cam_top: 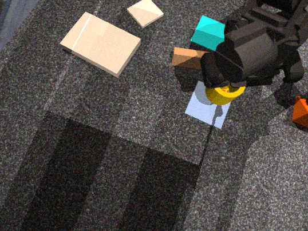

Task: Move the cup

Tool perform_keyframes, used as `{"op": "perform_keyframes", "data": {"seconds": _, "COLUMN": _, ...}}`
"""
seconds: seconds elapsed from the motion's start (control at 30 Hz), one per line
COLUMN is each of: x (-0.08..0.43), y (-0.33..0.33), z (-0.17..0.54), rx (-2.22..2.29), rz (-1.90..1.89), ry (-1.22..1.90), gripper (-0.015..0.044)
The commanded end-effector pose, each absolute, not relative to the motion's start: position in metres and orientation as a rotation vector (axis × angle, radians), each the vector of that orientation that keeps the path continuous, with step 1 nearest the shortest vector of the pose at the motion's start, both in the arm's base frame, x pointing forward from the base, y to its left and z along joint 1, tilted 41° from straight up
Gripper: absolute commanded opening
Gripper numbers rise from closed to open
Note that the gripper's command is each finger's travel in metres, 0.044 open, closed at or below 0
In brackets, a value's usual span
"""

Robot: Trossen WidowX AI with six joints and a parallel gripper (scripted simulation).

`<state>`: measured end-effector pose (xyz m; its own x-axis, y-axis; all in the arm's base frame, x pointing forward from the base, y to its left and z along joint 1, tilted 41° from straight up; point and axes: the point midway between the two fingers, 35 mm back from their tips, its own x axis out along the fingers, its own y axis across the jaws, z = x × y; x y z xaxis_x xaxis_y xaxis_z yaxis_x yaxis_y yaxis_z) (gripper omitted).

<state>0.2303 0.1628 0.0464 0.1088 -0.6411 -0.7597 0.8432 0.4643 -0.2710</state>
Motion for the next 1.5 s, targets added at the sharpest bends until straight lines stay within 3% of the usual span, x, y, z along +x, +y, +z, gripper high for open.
{"op": "perform_keyframes", "data": {"seconds": 0.0, "x": 0.23, "y": 0.163, "z": 0.046, "rx": 0.254, "rz": -1.108, "ry": 0.961, "gripper": 0.0}}
{"op": "perform_keyframes", "data": {"seconds": 1.47, "x": 0.268, "y": 0.083, "z": 0.12, "rx": 0.258, "rz": -1.108, "ry": 0.956, "gripper": 0.0}}
